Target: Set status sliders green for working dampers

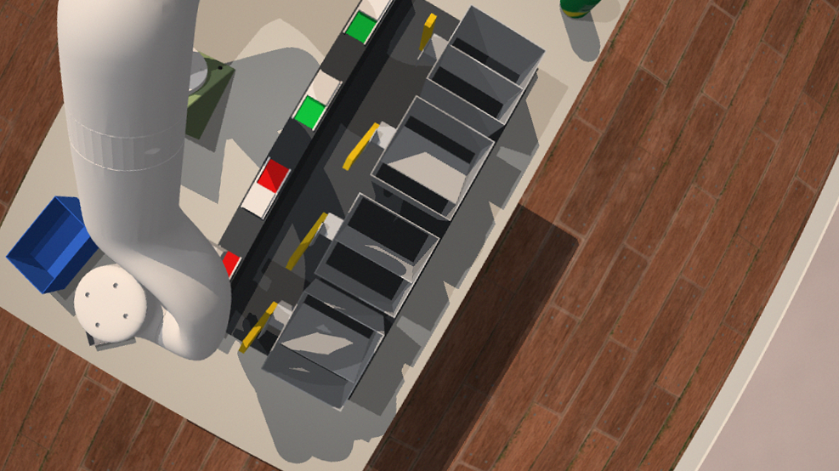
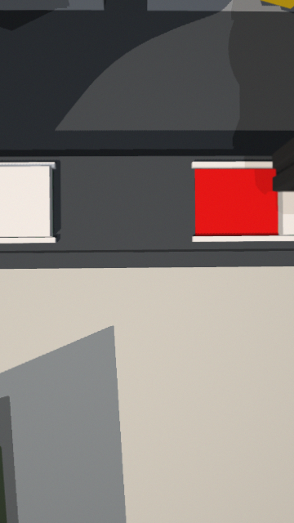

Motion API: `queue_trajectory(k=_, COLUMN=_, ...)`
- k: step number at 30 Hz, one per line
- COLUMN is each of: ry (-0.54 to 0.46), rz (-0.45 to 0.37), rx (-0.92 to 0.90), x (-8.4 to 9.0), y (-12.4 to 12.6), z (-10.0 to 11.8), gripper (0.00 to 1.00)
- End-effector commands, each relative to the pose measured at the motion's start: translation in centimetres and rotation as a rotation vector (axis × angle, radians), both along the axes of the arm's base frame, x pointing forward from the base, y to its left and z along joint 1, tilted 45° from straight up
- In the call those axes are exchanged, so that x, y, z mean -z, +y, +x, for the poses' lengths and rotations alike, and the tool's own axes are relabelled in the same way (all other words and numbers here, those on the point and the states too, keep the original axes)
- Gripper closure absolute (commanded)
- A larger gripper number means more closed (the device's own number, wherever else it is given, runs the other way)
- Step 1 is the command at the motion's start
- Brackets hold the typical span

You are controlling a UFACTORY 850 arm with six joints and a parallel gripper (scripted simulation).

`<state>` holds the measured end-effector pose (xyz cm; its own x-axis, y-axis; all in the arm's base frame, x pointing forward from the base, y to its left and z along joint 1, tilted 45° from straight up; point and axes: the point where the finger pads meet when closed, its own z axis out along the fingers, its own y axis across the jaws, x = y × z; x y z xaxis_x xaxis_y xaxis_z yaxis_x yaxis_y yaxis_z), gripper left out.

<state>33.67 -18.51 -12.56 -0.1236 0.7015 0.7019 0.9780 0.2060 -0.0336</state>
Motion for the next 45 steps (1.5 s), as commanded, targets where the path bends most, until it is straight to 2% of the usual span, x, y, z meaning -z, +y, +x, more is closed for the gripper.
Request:
queue_trajectory(k=1, ry=0.003, rz=0.004, rx=-0.002, x=3.0, y=-3.0, z=0.7, gripper=1.00)
queue_trajectory(k=7, ry=0.003, rz=0.004, rx=-0.002, x=5.7, y=-5.6, z=1.1, gripper=1.00)
queue_trajectory(k=10, ry=0.004, rz=0.004, rx=-0.002, x=6.2, y=-6.1, z=1.2, gripper=1.00)
queue_trajectory(k=21, ry=0.004, rz=0.004, rx=-0.002, x=6.3, y=-6.1, z=1.2, gripper=1.00)
queue_trajectory(k=27, ry=0.006, rz=0.003, rx=-0.003, x=8.8, y=-3.7, z=0.5, gripper=1.00)
queue_trajectory(k=45, ry=0.006, rz=0.003, rx=-0.003, x=9.0, y=-3.5, z=0.4, gripper=1.00)
